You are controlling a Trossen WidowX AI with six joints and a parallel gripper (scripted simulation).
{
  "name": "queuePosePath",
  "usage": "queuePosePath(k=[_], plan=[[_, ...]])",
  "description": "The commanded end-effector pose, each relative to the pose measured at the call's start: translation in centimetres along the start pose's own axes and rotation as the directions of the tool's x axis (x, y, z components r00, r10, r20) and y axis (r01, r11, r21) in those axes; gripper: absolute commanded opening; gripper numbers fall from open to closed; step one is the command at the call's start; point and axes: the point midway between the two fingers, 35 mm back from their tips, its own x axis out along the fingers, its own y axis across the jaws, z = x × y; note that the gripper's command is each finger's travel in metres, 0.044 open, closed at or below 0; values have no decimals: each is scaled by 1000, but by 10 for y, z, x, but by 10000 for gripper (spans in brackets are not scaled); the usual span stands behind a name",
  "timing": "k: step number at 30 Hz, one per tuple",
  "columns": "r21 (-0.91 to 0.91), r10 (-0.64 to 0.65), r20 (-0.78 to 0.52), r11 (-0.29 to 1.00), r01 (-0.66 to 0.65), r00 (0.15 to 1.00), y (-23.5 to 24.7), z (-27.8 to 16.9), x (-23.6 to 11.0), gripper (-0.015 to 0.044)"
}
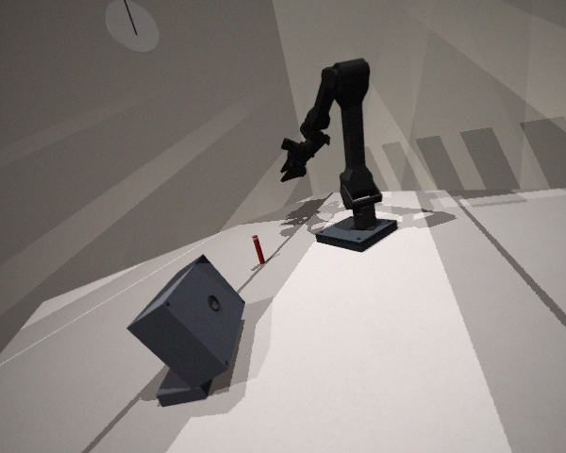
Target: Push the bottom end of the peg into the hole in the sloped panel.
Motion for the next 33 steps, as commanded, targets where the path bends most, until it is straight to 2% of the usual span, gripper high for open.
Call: queuePosePath(k=[1,33], plan=[[5,45,-22,999,-45,999,8,8,12,440],[6,318,-178,947,-322,931,94,46,74,440]])
